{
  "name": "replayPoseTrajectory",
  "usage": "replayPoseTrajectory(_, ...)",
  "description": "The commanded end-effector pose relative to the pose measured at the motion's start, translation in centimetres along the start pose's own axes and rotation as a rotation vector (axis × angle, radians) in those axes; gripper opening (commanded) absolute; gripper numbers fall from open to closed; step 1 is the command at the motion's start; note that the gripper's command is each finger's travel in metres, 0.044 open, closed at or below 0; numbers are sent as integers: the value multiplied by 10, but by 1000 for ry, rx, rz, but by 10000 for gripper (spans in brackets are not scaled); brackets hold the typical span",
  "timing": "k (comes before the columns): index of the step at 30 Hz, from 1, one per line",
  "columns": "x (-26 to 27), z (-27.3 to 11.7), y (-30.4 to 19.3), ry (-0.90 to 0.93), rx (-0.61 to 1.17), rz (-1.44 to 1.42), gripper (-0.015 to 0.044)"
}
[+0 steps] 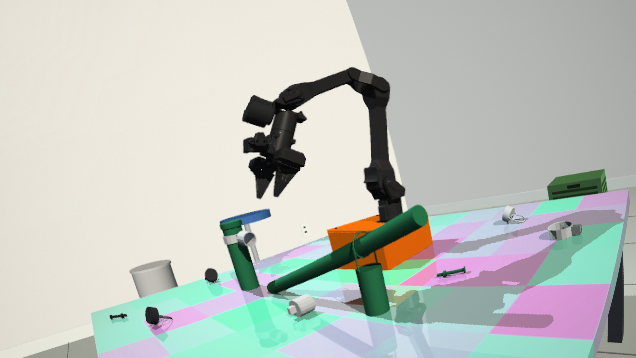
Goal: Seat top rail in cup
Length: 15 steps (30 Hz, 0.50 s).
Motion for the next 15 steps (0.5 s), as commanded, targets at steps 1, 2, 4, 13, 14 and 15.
replayPoseTrajectory(1, 3, -6, 1, -14, -3, 84, 440)
replayPoseTrajectory(2, 3, -6, 1, -14, -3, 84, 440)
replayPoseTrajectory(4, 3, -6, 1, -14, -3, 84, 440)
replayPoseTrajectory(13, 8, 44, 8, -7, 218, 675, 440)
replayPoseTrajectory(14, 9, 52, 8, -19, 255, 770, 440)
replayPoseTrajectory(15, 10, 60, 8, -36, 292, 862, 440)
Point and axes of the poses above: the point midway between the two fingers, 35 mm back from their tips, its own z axis out along the fingers, its own x axis across the jaws, y = z × x, the point moved 8 cm from there along -z, back along the fingers, and after that the axes turned 14 degrees about -z, right-handed, at the moved point
